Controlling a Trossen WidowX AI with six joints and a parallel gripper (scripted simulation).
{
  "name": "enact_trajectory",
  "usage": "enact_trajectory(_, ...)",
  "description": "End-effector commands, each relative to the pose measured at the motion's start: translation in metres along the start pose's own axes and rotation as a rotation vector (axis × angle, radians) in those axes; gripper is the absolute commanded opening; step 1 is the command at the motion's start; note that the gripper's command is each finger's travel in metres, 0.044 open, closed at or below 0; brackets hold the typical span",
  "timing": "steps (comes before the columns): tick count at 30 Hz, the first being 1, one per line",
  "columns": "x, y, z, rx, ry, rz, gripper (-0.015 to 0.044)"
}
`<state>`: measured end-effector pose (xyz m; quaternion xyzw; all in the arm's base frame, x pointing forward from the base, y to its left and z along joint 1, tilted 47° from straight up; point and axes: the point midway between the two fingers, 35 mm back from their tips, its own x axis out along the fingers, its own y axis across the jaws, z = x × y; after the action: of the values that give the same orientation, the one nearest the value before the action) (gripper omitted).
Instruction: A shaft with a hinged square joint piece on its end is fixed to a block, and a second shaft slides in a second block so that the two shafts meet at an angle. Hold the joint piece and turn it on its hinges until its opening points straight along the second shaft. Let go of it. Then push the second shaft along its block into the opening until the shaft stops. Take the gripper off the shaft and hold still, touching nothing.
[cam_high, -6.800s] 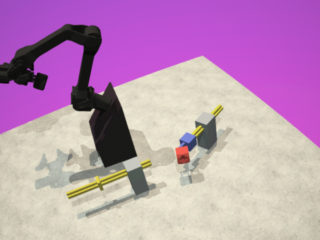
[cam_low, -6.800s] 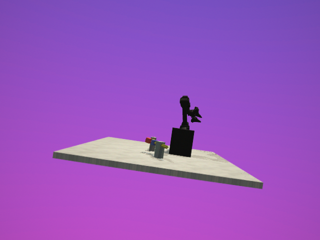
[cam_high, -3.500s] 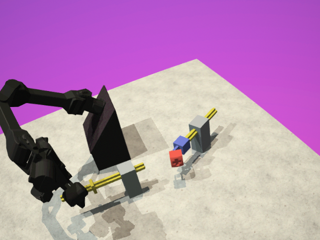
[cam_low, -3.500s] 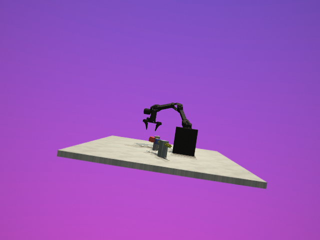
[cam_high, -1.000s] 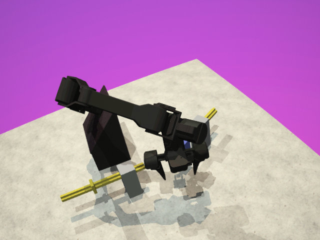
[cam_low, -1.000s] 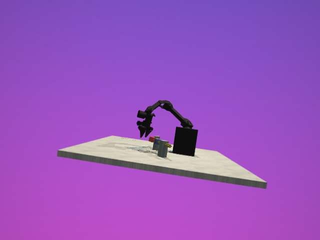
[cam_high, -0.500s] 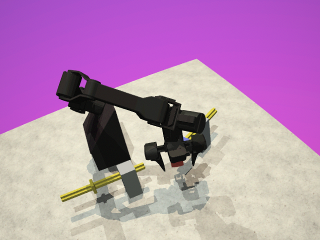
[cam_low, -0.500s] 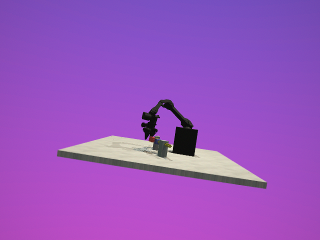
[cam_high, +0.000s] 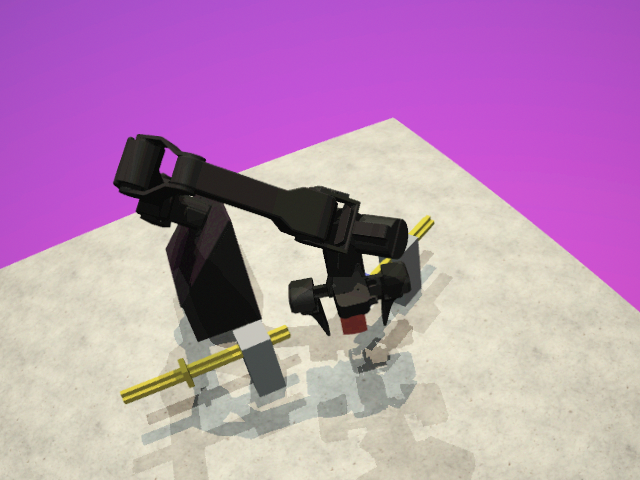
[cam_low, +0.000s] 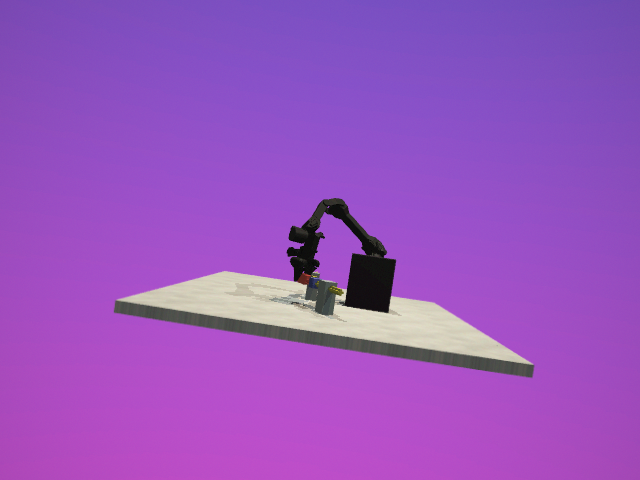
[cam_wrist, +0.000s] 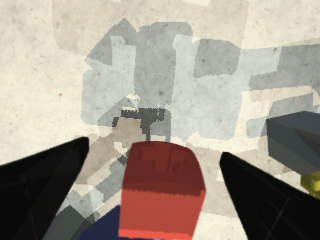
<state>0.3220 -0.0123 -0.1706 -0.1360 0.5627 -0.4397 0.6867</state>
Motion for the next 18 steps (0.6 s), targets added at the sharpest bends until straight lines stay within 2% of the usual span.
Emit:
enact_trajectory(1,0.01,-0.003,-0.003,-0.004,0.008,-0.011,0.044)
enact_trajectory(11,0.024,-0.003,-0.003,-0.004,0.008,-0.012,0.044)
enact_trajectory(18,0.024,-0.003,-0.003,-0.004,0.008,-0.012,0.0256)
